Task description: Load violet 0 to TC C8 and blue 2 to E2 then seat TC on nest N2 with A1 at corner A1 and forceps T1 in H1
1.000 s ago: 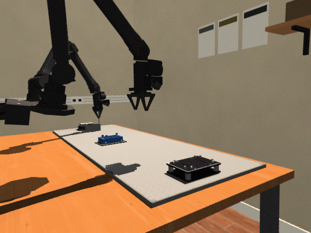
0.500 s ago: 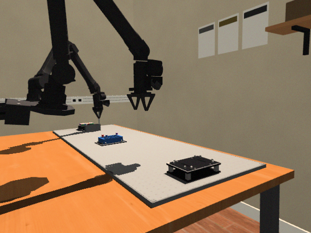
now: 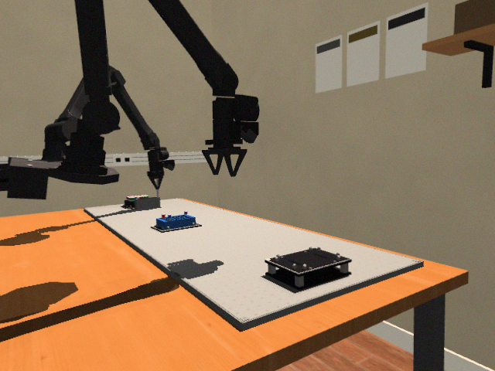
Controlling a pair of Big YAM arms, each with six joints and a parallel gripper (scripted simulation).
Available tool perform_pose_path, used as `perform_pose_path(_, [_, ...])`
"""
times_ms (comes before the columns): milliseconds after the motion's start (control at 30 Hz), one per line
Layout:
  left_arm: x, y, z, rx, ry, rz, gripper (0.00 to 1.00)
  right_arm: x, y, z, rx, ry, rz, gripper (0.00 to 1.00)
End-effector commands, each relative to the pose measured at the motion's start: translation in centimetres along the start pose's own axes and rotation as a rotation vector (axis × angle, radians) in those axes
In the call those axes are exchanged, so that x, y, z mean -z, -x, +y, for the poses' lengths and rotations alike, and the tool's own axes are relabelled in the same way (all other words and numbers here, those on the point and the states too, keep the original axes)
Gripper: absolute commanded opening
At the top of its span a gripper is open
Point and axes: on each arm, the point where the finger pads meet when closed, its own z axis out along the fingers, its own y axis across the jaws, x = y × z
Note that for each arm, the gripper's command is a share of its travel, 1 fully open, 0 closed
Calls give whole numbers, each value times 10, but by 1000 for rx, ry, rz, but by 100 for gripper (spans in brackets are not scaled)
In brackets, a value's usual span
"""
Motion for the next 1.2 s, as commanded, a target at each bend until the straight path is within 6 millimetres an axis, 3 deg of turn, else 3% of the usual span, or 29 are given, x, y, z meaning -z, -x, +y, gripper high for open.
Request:
perform_pose_path(0, [-1, 17, 16, 0, 23, -38, 7, 19, 33, -10, -31, -15, -78, 100])
perform_pose_path(867, [5, 13, 9, 0, 16, -28, 7, 19, 33, -10, -31, -15, -78, 100])
perform_pose_path(1167, [5, 13, 9, 0, 16, -28, 19, 19, 33, -10, -31, -15, -78, 100])
